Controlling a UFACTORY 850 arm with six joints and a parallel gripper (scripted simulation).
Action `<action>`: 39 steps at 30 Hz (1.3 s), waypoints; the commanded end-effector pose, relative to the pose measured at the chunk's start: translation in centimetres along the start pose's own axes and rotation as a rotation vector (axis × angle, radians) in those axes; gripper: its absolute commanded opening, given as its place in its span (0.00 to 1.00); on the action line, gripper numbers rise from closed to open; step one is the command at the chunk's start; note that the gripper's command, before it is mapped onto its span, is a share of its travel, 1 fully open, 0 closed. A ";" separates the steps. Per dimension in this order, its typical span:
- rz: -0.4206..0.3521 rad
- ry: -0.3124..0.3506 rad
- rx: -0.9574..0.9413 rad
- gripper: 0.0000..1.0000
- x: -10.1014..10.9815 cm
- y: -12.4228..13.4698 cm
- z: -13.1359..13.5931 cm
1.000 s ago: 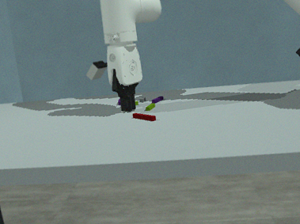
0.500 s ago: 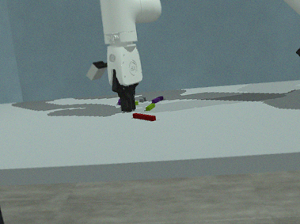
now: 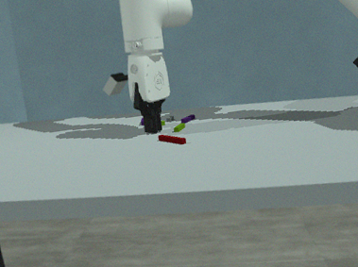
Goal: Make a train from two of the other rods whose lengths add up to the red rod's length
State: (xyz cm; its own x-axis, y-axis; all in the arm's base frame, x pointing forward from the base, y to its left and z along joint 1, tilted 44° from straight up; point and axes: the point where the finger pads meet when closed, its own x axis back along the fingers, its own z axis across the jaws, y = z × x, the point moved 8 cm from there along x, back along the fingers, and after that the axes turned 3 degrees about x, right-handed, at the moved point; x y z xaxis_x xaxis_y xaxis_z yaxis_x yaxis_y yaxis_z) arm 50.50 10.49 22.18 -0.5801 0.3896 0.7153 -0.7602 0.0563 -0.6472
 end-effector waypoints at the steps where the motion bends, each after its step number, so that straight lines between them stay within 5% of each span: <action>1: 0.001 -0.001 0.000 0.04 0.0 0.0 0.0; 18: 0.001 -0.001 0.000 0.24 0.0 0.0 0.0; 32: 0.001 -0.001 0.000 0.24 0.2 0.0 0.0; 39: 0.001 -0.001 0.000 0.24 2.6 0.0 0.0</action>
State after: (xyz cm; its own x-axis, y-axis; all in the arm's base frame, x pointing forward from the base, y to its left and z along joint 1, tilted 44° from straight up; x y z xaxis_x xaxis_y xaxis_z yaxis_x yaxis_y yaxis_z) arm 49.93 10.87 22.87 -0.5803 0.3894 0.7153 -0.7602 0.0563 -0.6473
